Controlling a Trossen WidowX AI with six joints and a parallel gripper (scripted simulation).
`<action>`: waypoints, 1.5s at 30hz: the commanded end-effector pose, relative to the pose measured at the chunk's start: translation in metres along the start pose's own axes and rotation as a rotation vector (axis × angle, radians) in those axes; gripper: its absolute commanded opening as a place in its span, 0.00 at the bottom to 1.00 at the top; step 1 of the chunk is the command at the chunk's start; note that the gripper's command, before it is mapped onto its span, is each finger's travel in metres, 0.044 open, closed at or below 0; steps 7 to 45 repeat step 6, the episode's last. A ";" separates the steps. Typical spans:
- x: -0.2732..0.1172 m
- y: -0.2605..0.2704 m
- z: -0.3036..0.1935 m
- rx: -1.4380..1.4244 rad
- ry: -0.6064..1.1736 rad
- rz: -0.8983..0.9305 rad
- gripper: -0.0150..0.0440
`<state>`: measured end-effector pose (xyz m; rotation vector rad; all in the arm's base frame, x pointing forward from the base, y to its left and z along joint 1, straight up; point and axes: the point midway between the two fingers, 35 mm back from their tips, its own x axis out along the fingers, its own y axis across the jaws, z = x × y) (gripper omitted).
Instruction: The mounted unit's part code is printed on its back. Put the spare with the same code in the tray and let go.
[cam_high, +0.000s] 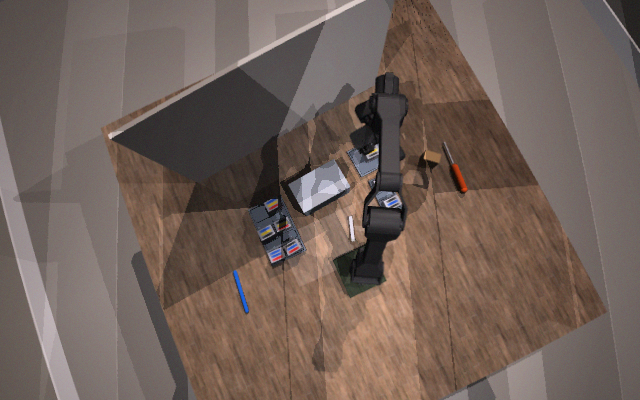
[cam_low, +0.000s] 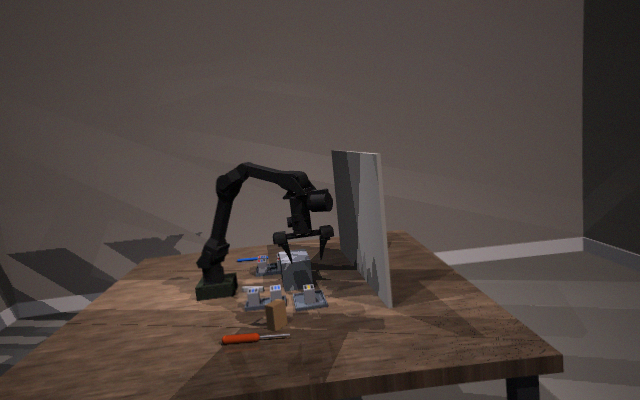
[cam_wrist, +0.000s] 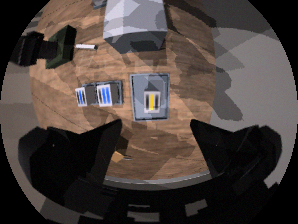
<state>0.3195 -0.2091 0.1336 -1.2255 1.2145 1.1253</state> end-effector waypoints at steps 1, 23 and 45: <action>0.001 0.000 0.000 0.000 -0.001 0.002 1.00; 0.001 0.000 0.000 0.000 -0.001 0.002 1.00; 0.001 0.000 0.000 0.000 -0.001 0.002 1.00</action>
